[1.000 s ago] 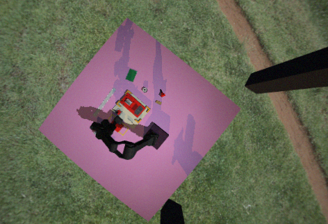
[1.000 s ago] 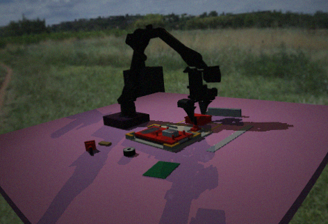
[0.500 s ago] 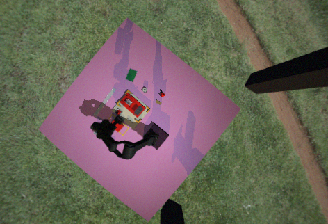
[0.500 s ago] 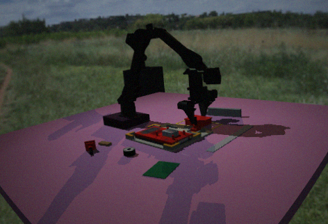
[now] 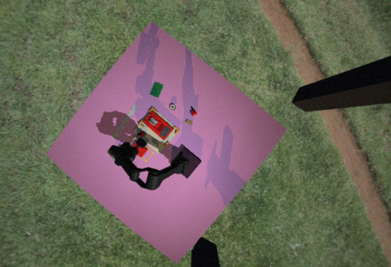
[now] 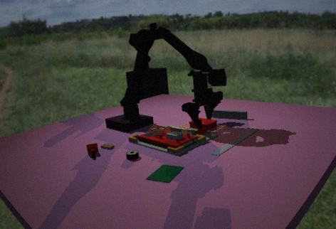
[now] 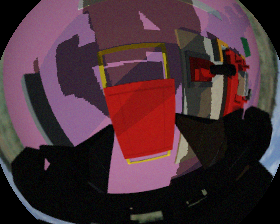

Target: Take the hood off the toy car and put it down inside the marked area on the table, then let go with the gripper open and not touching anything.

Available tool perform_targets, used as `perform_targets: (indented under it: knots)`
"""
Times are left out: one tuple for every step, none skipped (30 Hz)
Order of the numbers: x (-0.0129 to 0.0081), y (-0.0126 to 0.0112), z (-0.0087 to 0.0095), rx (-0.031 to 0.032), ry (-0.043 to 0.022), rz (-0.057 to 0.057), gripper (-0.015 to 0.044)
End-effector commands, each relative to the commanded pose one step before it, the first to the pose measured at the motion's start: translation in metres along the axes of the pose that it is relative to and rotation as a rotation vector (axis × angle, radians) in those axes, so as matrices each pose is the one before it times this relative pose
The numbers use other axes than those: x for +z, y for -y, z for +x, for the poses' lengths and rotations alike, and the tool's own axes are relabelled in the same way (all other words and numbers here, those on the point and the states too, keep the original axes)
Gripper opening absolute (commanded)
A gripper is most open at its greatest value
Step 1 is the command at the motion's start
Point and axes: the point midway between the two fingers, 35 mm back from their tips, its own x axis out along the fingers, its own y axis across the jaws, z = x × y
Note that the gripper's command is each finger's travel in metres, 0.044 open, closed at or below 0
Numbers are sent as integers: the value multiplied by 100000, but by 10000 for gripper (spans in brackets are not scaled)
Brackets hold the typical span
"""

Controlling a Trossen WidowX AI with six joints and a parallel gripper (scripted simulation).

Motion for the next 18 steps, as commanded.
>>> perform_targets:
  knots:
    - [73, -30, -713, -39, 34, -8, 440]
    - [54, -26, -643, -10, 37, 0, 440]
    - [49, -24, -845, -14, 46, 0, 440]
    - [29, -16, -1097, -20, 56, 1, 440]
    - [-10, 2, -1074, -21, 51, 1, 440]
    - [-49, 19, -1091, -22, 48, 1, 440]
    - [-72, 29, -935, -20, 38, 1, 440]
    - [-61, 25, -596, -14, 23, 1, 440]
    - [-23, 10, -203, -5, 8, 0, 440]
    - [0, 0, 0, 0, 0, 0, 440]
    - [0, 0, 0, 0, 0, 0, 440]
    - [0, 0, 0, 0, 0, 0, 440]
    - [0, 0, 0, 0, 0, 0, 440]
    - [0, 0, 0, 0, 0, 0, 440]
    - [0, 0, 0, 0, 0, 0, 440]
    - [0, 0, 0, 0, 0, 0, 440]
    - [0, 0, 0, 0, 0, 0, 440]
    - [0, 0, 0, 0, 0, 0, 440]
